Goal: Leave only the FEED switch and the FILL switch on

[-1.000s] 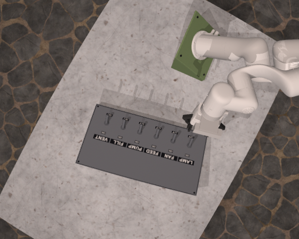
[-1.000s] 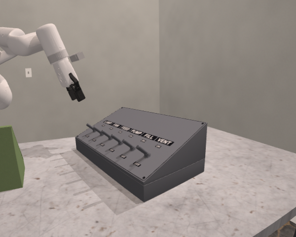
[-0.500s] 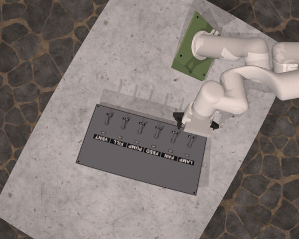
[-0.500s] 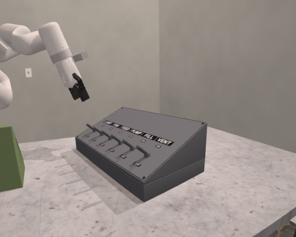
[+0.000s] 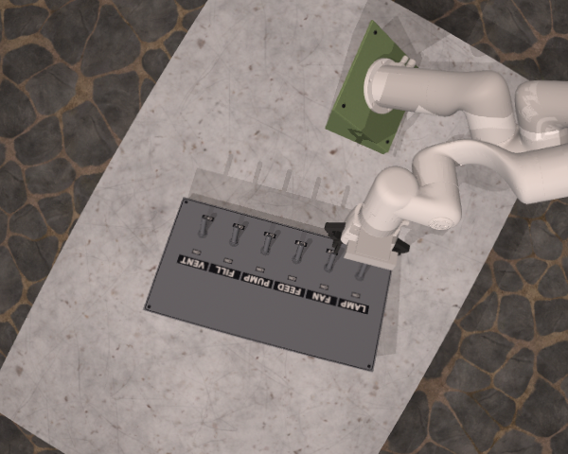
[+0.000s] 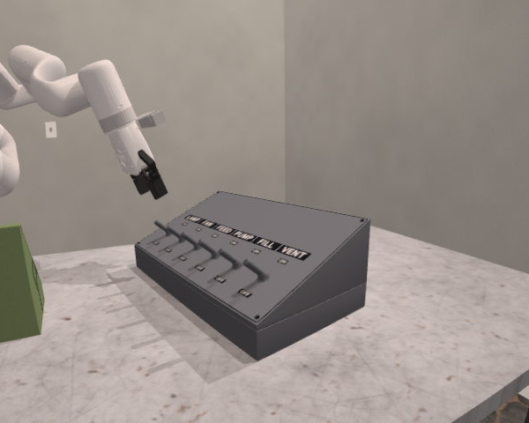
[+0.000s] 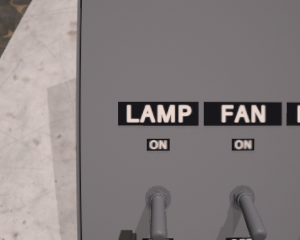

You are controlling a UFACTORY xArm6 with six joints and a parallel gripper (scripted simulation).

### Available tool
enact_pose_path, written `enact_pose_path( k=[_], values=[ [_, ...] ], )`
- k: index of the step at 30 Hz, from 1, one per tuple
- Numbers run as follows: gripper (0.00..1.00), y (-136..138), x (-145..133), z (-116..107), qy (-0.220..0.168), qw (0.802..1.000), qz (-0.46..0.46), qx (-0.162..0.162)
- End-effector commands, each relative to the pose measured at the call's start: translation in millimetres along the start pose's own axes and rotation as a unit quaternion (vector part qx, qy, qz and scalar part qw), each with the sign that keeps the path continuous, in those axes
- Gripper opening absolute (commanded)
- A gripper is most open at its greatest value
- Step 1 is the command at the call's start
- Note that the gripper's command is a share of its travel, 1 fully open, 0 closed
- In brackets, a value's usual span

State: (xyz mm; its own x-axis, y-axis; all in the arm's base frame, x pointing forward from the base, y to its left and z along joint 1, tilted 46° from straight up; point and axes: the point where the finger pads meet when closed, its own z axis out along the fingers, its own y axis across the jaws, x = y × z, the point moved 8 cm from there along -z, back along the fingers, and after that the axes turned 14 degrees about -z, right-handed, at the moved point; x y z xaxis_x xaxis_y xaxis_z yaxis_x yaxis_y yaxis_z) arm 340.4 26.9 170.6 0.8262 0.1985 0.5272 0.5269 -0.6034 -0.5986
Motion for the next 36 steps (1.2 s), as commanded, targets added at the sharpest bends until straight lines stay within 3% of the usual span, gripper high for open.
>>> enact_pose_path(
  k=[1, 36],
  values=[
    [1.00, 1.2, 2.2, 16.4, 0.002, 1.000, -0.001, -0.001],
    [1.00, 1.3, 2.2, 24.3, 0.002, 1.000, -0.001, -0.001]
  ],
)
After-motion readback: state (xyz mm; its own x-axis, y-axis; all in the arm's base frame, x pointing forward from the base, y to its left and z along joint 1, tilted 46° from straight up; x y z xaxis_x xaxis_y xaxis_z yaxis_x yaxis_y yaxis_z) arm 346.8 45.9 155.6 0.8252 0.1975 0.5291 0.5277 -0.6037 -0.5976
